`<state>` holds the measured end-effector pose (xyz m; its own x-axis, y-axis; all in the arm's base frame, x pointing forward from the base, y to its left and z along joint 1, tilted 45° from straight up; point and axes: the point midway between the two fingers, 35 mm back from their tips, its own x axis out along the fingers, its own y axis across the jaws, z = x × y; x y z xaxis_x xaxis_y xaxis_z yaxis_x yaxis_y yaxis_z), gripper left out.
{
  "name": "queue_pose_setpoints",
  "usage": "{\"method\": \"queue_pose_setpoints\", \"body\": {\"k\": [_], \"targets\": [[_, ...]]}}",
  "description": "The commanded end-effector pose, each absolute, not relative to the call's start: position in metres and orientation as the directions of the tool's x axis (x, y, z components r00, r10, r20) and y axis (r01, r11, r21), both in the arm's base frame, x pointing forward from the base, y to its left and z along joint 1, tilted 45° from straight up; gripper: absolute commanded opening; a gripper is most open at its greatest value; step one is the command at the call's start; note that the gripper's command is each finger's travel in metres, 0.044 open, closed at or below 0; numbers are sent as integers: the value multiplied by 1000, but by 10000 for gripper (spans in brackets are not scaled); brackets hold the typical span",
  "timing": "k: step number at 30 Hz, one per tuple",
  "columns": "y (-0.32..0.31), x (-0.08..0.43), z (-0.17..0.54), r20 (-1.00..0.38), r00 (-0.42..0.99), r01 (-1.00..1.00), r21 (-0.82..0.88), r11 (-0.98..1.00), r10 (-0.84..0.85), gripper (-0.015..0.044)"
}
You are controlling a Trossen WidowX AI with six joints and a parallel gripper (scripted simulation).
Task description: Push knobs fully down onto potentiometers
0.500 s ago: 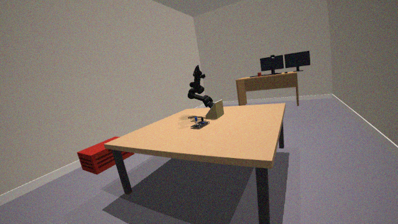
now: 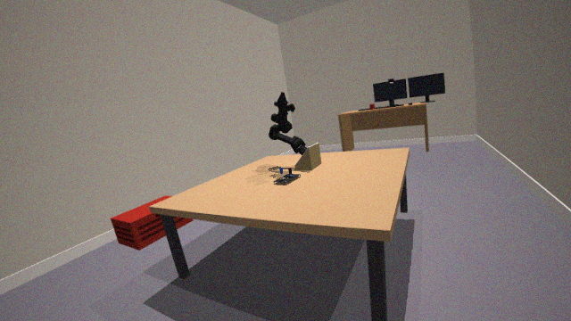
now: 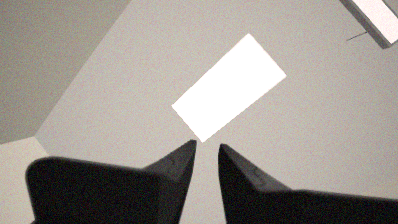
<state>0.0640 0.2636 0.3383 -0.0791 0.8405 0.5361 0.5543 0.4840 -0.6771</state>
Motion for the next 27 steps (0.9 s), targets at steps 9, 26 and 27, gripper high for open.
{"method": "queue_pose_setpoints", "body": {"k": [9,26,27], "targets": [[298,112,317,390,101,261,-898,354,915,0],[331,177,267,107,331,-231,-954,190,938,0],[332,181,263,88,343,-260,-948,185,935,0]]}}
